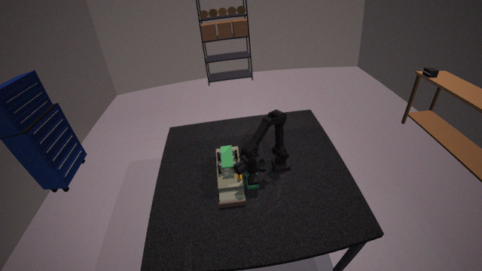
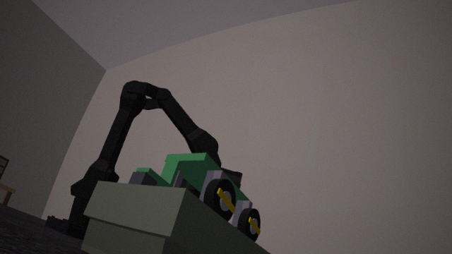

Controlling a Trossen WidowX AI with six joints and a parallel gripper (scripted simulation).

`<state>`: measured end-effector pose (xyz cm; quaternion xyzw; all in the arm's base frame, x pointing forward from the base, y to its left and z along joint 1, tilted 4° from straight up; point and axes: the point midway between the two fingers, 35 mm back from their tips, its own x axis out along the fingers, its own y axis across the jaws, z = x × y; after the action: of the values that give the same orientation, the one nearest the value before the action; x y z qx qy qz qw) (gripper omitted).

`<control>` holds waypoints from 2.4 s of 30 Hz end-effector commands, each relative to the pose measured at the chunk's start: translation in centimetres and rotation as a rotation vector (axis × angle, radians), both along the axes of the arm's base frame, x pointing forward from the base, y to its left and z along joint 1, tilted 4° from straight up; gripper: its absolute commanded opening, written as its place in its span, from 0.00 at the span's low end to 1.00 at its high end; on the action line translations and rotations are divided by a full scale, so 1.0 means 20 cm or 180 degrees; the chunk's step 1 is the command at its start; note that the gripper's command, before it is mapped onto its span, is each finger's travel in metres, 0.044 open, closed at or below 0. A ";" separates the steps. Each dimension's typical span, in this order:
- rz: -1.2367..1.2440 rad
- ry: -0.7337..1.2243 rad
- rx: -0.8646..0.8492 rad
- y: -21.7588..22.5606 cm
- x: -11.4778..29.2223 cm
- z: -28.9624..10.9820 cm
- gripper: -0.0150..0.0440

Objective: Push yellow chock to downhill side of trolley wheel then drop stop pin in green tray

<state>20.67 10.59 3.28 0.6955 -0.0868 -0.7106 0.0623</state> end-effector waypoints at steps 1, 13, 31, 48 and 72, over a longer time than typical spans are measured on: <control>-0.0014 0.0002 0.0010 0.01 0.00 -0.01 0.58; -0.0014 0.0002 0.0012 0.04 0.00 -0.03 0.58; -0.0014 0.0002 0.0013 0.06 0.00 -0.05 0.58; -0.0014 0.0002 0.0013 0.06 0.00 -0.05 0.58; -0.0014 0.0002 0.0013 0.06 0.00 -0.05 0.58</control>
<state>20.69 11.48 2.41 0.6943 -0.0909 -0.7109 0.0660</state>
